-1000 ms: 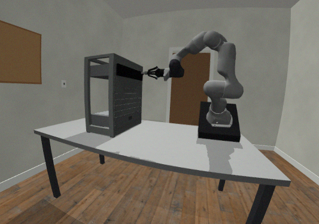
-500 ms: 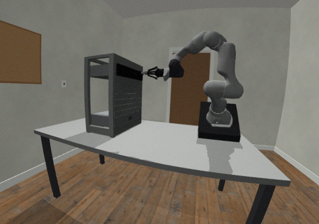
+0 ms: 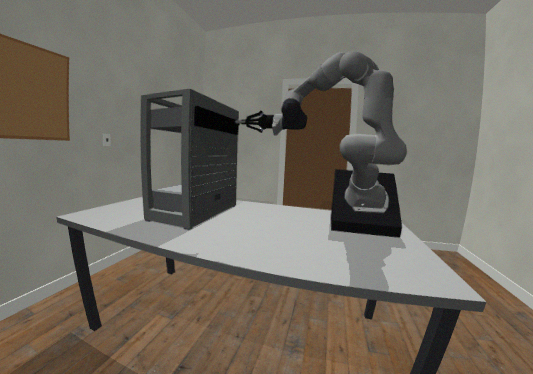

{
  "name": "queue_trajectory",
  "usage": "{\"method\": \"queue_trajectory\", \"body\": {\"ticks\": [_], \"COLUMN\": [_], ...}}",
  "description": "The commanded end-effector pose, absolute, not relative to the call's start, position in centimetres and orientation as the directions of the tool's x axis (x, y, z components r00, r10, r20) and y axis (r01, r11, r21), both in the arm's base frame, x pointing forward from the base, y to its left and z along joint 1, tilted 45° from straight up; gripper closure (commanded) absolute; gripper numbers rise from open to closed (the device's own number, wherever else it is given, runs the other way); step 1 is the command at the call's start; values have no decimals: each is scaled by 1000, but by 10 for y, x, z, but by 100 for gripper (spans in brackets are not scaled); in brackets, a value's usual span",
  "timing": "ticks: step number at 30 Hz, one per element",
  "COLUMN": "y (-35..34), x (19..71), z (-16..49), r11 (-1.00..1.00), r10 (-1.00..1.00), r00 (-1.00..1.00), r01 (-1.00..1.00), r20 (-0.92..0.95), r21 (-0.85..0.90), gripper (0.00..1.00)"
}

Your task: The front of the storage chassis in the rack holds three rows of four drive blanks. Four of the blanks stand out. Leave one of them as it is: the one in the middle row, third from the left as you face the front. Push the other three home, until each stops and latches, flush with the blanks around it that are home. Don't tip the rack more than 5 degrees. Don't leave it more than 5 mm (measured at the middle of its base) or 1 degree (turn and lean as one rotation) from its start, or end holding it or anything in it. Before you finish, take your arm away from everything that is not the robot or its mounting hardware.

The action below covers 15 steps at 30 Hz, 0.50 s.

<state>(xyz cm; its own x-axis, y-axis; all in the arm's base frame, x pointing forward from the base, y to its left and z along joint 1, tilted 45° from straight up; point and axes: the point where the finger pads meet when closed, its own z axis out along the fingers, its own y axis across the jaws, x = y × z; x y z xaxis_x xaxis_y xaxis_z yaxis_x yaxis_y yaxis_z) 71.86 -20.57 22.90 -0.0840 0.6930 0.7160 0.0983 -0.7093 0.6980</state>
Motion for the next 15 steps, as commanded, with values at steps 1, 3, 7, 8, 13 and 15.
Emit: {"method": "queue_trajectory", "body": {"ticks": [1, 3, 7, 8, 13, 15], "y": [-202, -201, -200, -200, -199, -199], "x": [721, 721, 723, 724, 724, 724], "z": [232, 232, 234, 234, 234, 234], "r11": [-706, -706, -706, -706, -706, -706], "r10": [696, 696, 696, 696, 696, 696], "r00": [-91, -91, -91, -91, -91, -91], "r01": [99, 99, 99, 99, 99, 99], "r20": [713, 713, 713, 713, 713, 713], "r21": [701, 701, 701, 701, 701, 701], "gripper": [100, 100, 100, 100, 100, 100]}}
